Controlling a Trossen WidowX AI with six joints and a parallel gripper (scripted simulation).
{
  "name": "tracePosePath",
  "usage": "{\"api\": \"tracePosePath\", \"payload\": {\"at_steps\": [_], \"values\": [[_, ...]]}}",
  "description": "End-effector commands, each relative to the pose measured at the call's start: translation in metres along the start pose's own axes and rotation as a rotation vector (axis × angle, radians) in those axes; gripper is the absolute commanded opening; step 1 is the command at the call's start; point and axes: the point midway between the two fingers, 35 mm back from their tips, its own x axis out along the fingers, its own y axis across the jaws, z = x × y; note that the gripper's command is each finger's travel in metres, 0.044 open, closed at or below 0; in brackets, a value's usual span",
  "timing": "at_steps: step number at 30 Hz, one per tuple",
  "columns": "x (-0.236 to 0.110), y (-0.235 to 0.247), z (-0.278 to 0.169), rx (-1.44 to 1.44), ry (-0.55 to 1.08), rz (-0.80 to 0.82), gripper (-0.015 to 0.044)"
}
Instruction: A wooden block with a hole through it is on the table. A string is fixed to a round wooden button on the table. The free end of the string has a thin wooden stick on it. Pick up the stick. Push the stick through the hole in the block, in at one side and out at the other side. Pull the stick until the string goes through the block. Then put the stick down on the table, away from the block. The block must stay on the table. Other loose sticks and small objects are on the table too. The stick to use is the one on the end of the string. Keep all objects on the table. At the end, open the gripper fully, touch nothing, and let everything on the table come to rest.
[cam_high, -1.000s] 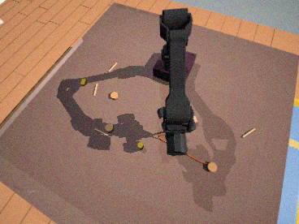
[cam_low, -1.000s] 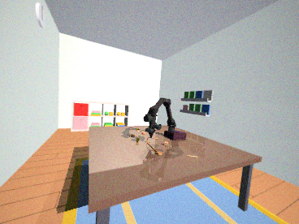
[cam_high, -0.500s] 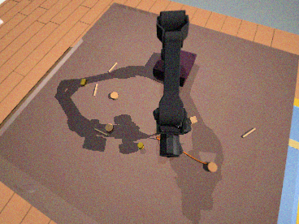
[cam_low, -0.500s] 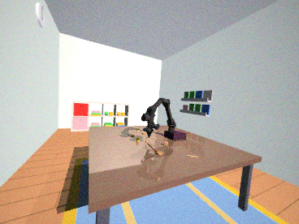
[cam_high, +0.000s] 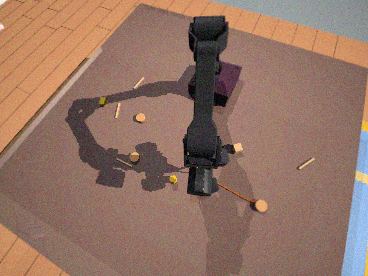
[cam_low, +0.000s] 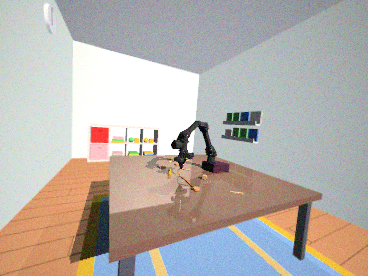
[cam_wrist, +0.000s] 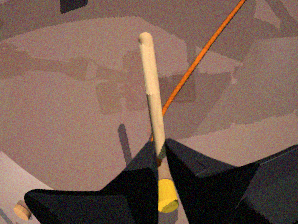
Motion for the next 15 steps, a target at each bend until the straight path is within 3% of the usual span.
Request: {"api": "tracePosePath", "payload": {"at_steps": [1, 15], "values": [[0.000, -0.001, -0.007, -0.003, 0.005, 0.002, 0.0000], [0.001, 0.000, -0.025, -0.003, 0.009, 0.002, 0.0000]]}}
